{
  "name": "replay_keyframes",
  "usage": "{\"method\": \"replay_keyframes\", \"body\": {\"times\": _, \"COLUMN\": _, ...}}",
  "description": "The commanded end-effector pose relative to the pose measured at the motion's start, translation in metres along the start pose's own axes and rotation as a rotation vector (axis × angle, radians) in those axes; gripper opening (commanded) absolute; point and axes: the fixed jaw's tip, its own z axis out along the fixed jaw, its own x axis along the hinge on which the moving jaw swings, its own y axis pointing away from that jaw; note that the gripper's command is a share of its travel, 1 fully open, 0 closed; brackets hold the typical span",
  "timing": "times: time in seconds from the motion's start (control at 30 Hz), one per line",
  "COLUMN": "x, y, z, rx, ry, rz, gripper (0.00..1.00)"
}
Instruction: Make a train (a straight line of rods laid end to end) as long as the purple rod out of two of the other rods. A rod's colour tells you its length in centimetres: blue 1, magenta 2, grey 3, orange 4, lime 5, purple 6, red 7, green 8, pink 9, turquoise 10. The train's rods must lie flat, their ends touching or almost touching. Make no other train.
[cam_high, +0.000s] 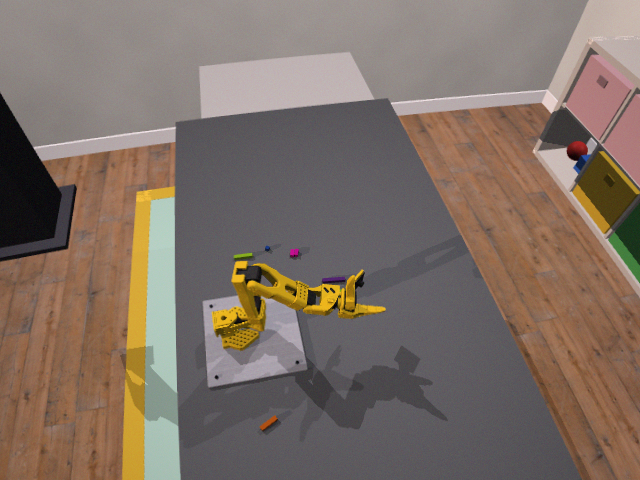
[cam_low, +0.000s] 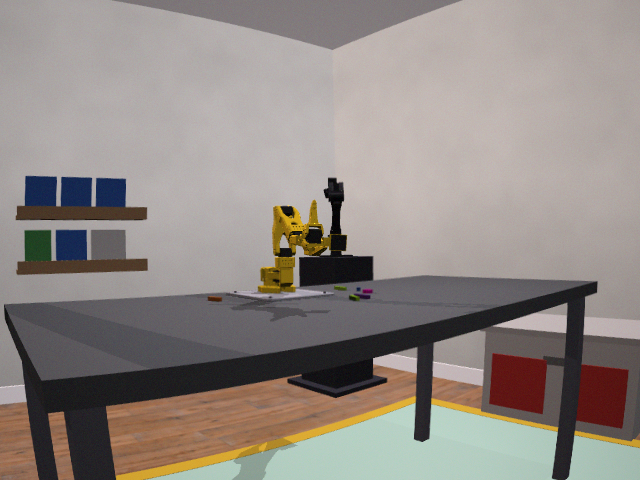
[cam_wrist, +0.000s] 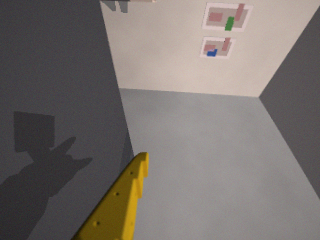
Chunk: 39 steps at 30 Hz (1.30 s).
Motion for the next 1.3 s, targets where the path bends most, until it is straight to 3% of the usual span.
{"method": "replay_keyframes", "body": {"times": 0.0, "x": 0.0, "y": -0.004, "z": 0.0, "rx": 0.005, "ry": 0.0, "rz": 0.006, "gripper": 1.0}}
{"method": "replay_keyframes", "body": {"times": 0.43, "x": 0.0, "y": -0.019, "z": -0.001, "rx": 0.008, "ry": 0.0, "rz": 0.034, "gripper": 1.0}}
{"method": "replay_keyframes", "body": {"times": 0.53, "x": 0.0, "y": -0.013, "z": -0.002, "rx": -0.006, "ry": 0.0, "rz": 0.025, "gripper": 1.0}}
{"method": "replay_keyframes", "body": {"times": 1.0, "x": 0.001, "y": -0.025, "z": -0.004, "rx": -0.018, "ry": 0.0, "rz": 0.053, "gripper": 1.0}}
{"method": "replay_keyframes", "body": {"times": 1.27, "x": 0.0, "y": -0.023, "z": -0.005, "rx": -0.041, "ry": -0.001, "rz": 0.053, "gripper": 1.0}}
